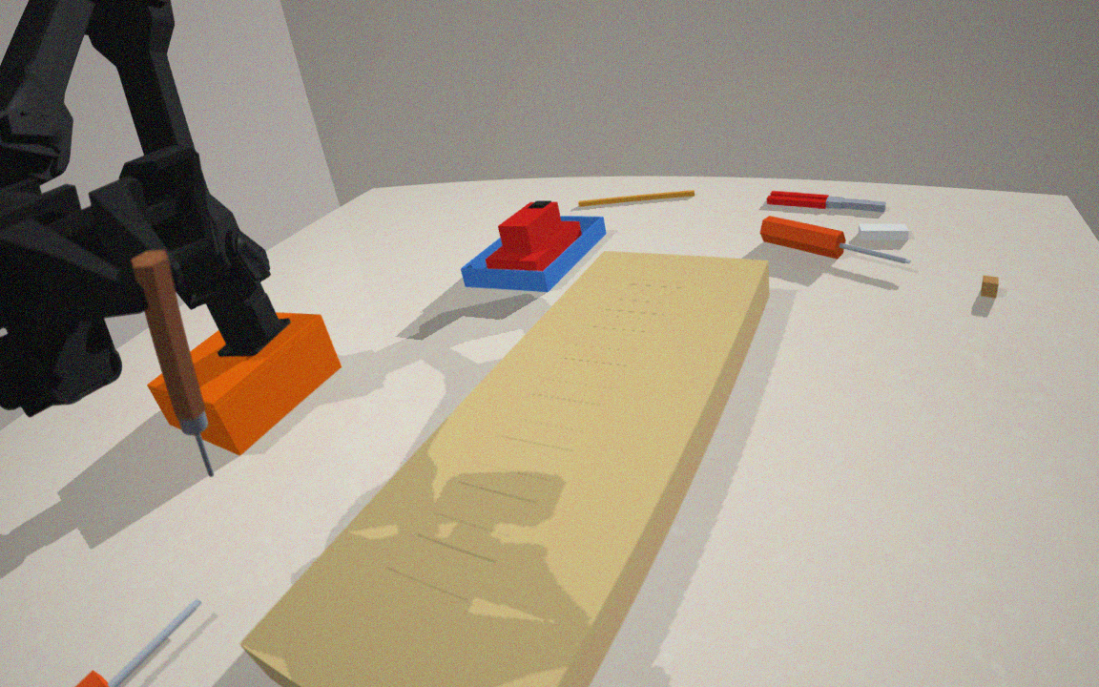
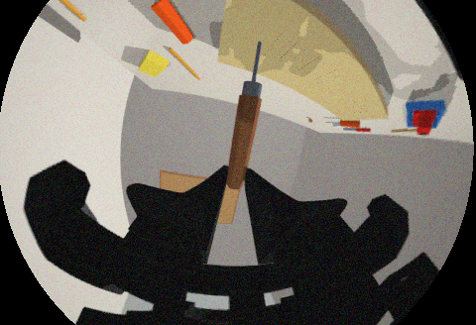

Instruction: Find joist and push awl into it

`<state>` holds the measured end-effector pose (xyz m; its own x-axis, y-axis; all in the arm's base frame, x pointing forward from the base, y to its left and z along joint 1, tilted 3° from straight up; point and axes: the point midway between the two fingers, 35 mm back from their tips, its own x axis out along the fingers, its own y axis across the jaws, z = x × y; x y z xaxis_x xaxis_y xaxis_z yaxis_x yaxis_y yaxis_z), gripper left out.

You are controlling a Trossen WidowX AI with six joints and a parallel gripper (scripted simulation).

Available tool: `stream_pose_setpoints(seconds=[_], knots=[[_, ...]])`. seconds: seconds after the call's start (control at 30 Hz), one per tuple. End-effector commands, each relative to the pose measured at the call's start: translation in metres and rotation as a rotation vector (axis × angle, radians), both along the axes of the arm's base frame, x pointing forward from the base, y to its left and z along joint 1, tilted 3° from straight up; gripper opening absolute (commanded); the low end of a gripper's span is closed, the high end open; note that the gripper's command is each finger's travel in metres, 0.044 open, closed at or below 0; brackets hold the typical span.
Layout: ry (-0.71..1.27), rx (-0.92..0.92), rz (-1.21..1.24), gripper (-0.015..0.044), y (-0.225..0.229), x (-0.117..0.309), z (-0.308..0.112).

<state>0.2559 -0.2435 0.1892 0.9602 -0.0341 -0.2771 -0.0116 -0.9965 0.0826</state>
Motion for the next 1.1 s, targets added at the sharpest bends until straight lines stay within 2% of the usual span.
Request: stream_pose_setpoints(seconds=[0.0, 0.77, 1.07], knots=[[-0.002, 0.001, 0.104, 0.0000, 0.016, 0.020, -0.004], [0.009, 0.076, 0.621, 0.0000, 0.130, 0.101, -0.044], [0.009, 0.079, 0.634, 0.0000, 0.133, 0.102, -0.046]])
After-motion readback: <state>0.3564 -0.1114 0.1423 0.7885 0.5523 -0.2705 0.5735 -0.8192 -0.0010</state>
